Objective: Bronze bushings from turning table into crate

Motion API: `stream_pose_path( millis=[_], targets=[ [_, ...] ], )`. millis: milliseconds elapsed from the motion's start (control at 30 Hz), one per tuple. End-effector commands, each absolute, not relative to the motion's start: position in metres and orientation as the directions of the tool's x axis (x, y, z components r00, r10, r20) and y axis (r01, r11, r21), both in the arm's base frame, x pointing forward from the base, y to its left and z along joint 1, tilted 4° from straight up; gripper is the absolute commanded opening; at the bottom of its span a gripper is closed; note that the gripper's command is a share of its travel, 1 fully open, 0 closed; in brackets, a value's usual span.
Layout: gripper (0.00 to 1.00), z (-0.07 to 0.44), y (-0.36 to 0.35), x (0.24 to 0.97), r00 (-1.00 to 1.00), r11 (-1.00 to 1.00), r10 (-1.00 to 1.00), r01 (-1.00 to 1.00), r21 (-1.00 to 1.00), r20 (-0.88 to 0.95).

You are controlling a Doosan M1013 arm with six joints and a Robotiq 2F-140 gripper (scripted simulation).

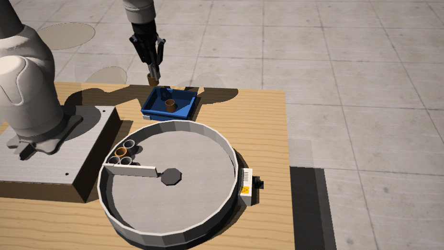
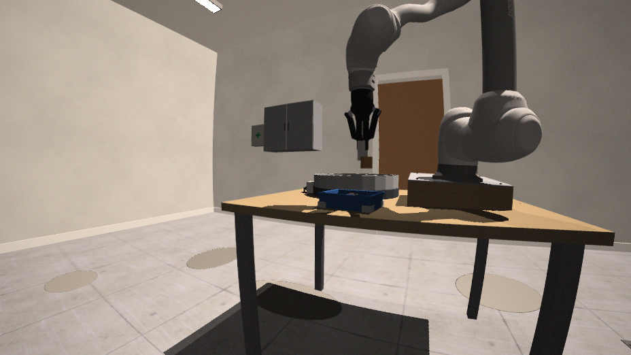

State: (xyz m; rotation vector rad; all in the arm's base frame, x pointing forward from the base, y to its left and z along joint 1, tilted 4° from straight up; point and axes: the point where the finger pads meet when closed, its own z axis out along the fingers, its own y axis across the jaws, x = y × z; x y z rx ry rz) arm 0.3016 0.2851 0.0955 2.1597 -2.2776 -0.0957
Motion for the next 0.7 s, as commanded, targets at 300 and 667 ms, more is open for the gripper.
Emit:
stream_pose_path(
  millis=[300, 667],
  targets=[
    [0.00, 0.087, 0.286, 0.301, -0.054, 0.052, -0.998, -0.998, 0.045, -0.041],
    [0.00, 0.029, 0.288, 0.299, -0.054, 0.052, -0.998, -0.998, 0.045, -0.041]
  ],
)
